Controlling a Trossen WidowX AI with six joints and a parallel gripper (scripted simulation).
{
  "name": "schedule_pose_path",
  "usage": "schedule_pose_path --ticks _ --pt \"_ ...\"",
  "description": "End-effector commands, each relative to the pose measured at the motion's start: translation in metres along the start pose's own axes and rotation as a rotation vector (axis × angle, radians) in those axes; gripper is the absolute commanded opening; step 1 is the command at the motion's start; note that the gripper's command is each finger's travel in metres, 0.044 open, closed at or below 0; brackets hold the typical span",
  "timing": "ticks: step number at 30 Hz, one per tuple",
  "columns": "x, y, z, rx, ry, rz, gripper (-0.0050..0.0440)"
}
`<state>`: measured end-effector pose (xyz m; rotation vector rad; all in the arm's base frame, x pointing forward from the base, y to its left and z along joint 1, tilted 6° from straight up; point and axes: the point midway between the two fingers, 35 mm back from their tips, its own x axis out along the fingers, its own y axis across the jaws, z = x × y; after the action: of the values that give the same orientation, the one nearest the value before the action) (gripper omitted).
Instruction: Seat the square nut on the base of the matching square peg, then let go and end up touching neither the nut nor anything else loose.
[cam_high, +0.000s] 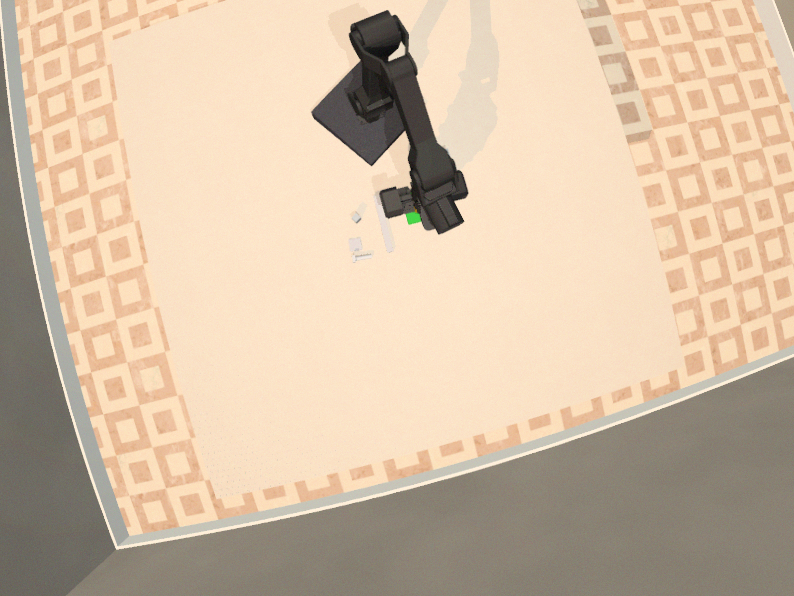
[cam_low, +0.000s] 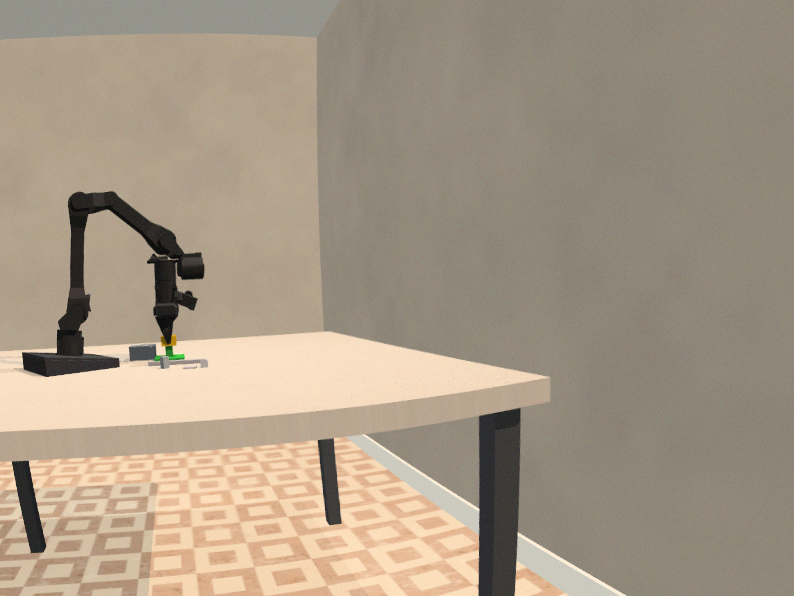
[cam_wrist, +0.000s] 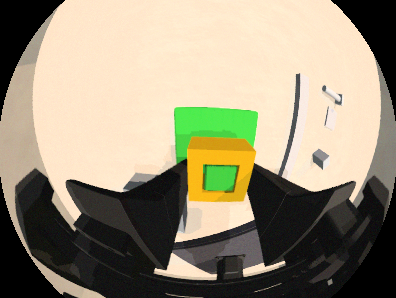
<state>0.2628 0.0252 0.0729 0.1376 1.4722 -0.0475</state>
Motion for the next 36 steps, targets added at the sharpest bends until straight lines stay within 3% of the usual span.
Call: schedule_pose_path --ticks 1,36 --pt "0.004 0.000 0.000 0.003 -0.001 -0.002 0.0000" --pt "0.024 0.000 0.000 0.003 -0.001 -0.002 0.0000"
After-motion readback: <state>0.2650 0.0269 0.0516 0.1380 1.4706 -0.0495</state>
